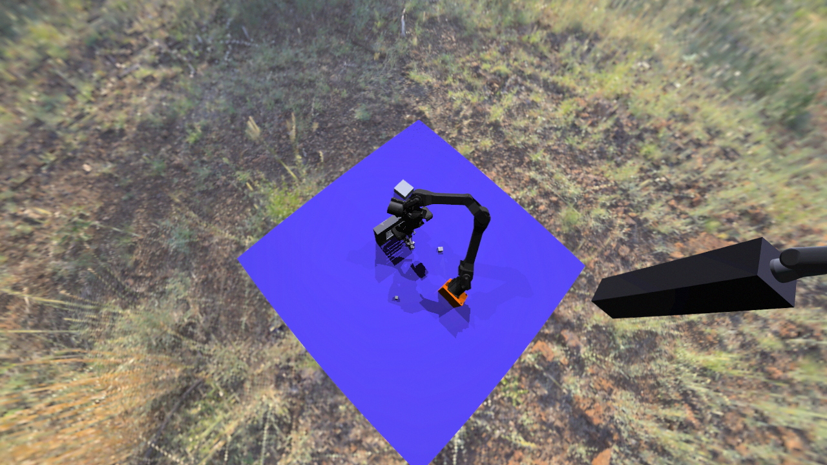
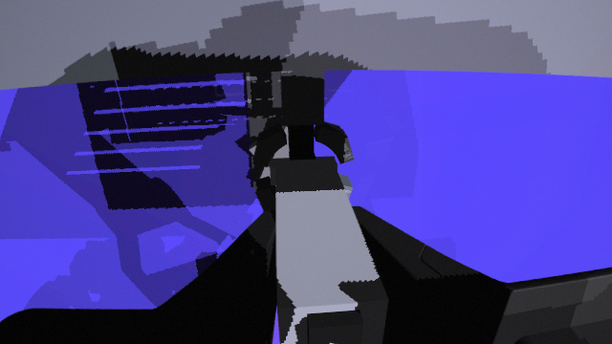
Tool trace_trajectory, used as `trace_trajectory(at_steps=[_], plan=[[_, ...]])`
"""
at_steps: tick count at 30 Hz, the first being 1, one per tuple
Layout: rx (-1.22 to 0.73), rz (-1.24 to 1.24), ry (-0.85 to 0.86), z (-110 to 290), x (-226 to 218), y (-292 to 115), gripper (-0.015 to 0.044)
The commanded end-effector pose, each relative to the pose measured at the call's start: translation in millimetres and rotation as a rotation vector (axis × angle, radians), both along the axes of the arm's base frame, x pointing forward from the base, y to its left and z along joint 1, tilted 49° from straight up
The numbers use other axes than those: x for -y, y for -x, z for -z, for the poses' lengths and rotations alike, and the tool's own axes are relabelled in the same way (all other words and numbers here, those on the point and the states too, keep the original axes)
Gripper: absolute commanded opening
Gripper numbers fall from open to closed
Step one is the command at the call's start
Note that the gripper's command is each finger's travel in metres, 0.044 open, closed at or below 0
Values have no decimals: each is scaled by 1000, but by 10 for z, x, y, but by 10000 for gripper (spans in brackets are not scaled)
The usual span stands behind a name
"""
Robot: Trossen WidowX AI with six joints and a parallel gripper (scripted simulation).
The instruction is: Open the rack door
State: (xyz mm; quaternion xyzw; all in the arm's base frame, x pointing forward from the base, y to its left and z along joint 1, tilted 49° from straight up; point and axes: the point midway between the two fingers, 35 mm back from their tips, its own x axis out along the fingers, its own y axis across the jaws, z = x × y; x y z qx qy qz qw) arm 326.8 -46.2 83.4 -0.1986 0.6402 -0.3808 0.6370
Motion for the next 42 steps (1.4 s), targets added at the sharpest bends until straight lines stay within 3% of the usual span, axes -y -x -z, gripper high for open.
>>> trace_trajectory(at_steps=[1,42], plan=[[6,-2,-3,-6,-2,-6,11],[1416,1272,203,-5,-1,-6,11]])
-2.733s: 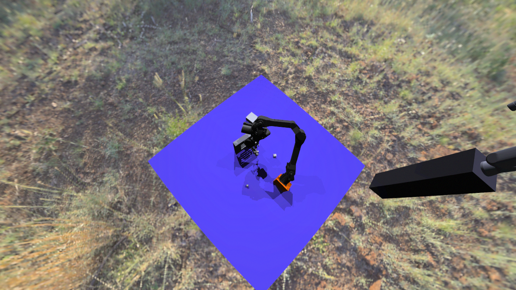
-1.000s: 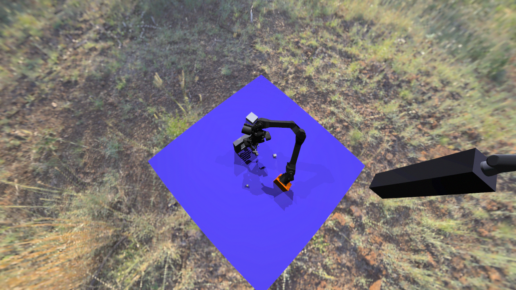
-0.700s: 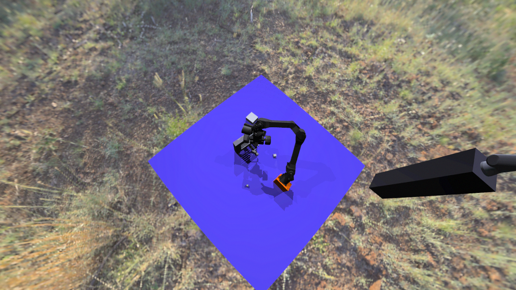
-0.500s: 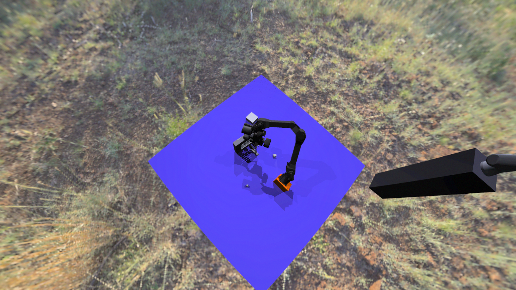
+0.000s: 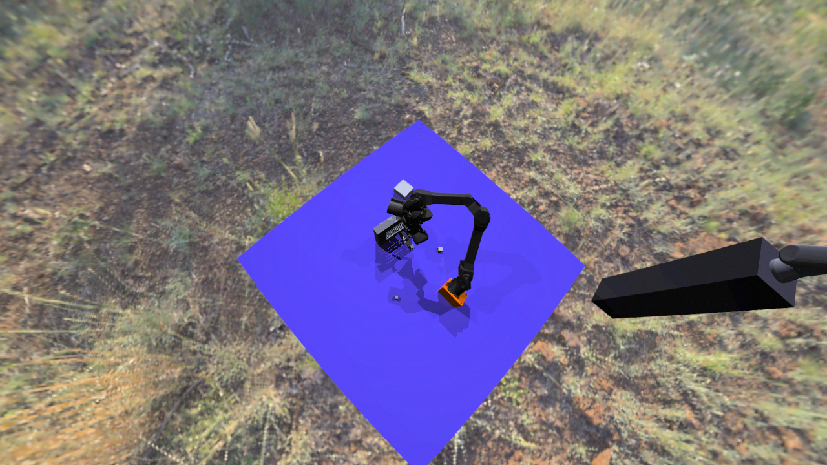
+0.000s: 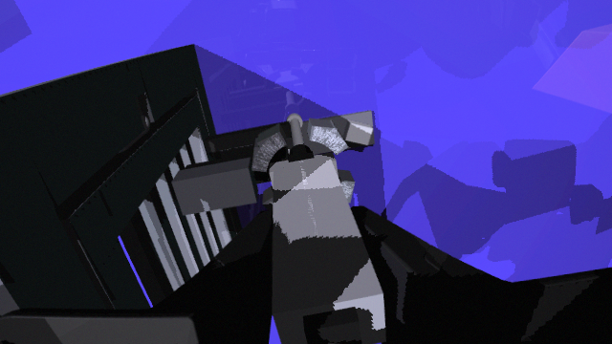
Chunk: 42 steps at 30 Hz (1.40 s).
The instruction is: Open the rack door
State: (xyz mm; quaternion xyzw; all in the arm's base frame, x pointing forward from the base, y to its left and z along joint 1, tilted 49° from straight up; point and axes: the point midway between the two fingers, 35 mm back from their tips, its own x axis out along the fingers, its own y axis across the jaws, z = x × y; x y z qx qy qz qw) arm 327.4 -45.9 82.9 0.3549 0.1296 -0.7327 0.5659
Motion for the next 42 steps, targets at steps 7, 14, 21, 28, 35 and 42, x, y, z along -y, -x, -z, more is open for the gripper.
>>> trace_trajectory(at_steps=[7,14,21,28,35,42], plan=[[150,132,21,-10,2,0,11],[150,132,21,-10,2,0,90],[150,132,21,-10,2,0,274],[-14,-16,-2,-10,2,0,284],[-270,-247,-39,-10,2,-1,284],[-525,-479,-76,-10,2,-1,284]])
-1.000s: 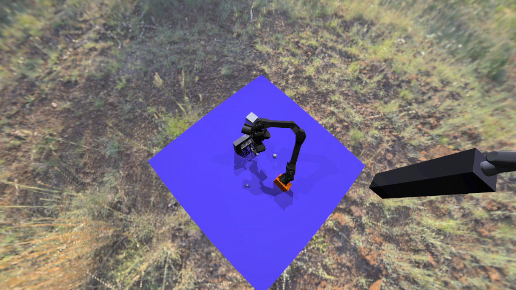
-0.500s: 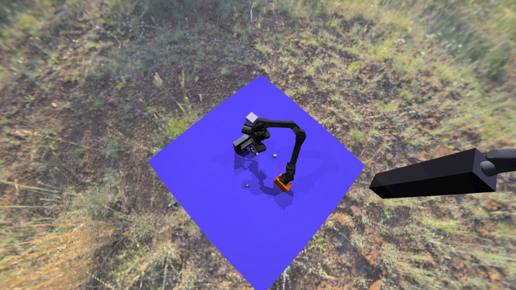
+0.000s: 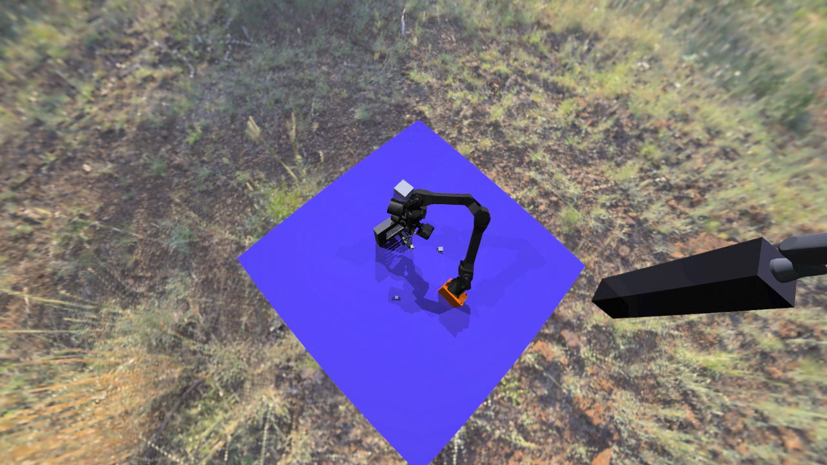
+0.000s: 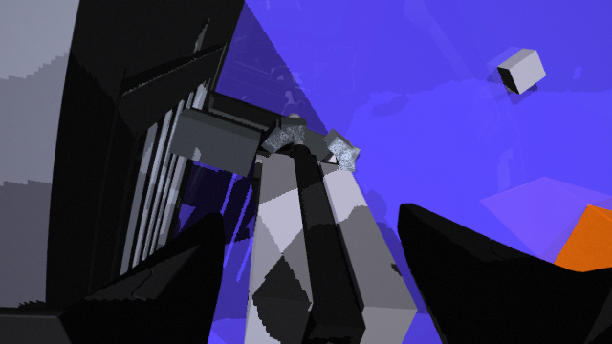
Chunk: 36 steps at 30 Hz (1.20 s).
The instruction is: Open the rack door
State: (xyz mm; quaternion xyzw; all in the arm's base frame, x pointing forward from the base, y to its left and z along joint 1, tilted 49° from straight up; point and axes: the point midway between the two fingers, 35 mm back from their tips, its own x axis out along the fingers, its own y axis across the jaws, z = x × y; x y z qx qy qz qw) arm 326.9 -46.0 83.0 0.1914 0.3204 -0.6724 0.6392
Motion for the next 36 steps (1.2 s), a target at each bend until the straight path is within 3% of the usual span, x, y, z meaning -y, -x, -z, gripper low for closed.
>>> trace_trajectory(at_steps=[1,36], plan=[[-163,-154,-24,-9,1,-5,284],[-1442,-1310,-212,-7,-2,-1,284]])
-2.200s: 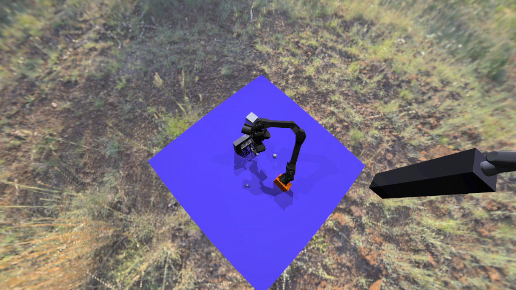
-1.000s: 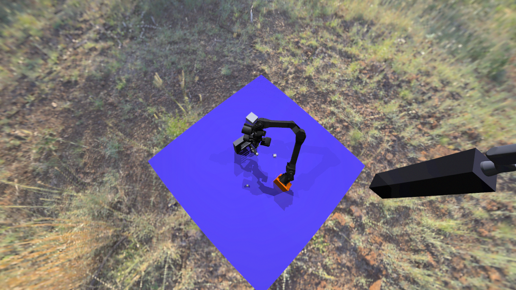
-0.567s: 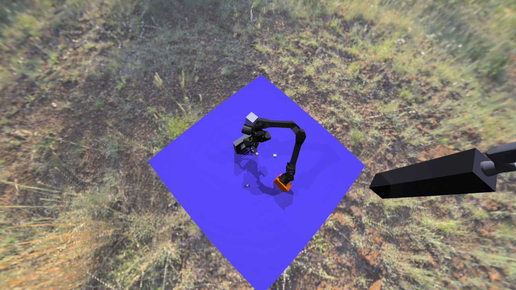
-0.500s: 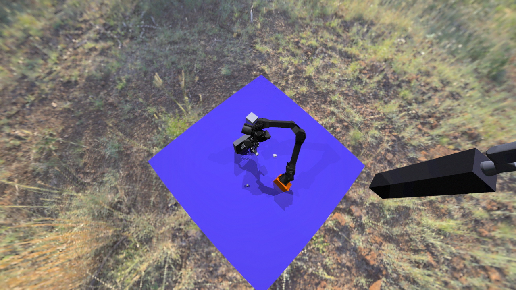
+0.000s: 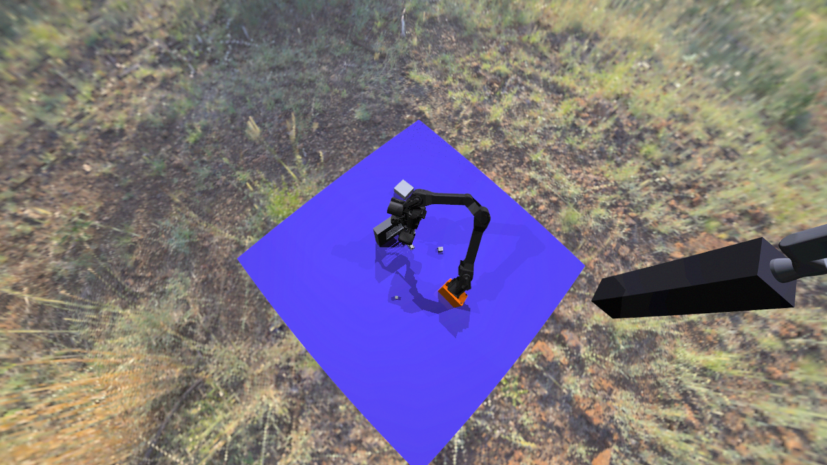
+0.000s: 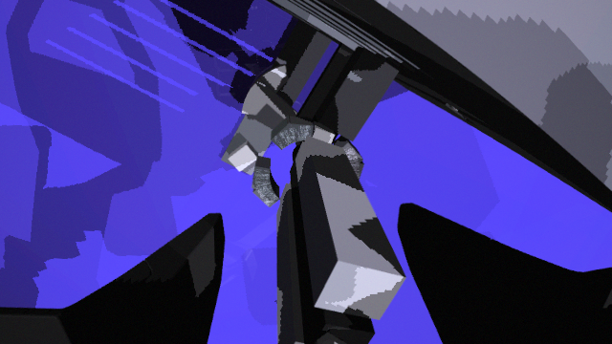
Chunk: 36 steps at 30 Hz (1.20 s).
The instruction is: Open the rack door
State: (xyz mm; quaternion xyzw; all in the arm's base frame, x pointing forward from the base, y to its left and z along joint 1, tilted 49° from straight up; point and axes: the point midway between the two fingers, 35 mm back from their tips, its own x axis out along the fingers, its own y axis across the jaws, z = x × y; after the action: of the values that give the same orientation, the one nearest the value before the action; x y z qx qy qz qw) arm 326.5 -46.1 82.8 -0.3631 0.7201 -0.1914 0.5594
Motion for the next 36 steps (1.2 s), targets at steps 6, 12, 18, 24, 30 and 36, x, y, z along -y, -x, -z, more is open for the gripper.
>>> trace_trajectory(at_steps=[6,12,18,24,30,36], plan=[[-383,-353,-58,-10,-2,-7,284],[-602,-552,-89,-11,-2,-8,284],[-821,-750,-121,-11,-1,-9,284],[-876,-799,-128,-11,-1,-9,284],[-876,-799,-128,-11,-1,-9,257],[-876,-799,-128,-11,-1,-9,100]])
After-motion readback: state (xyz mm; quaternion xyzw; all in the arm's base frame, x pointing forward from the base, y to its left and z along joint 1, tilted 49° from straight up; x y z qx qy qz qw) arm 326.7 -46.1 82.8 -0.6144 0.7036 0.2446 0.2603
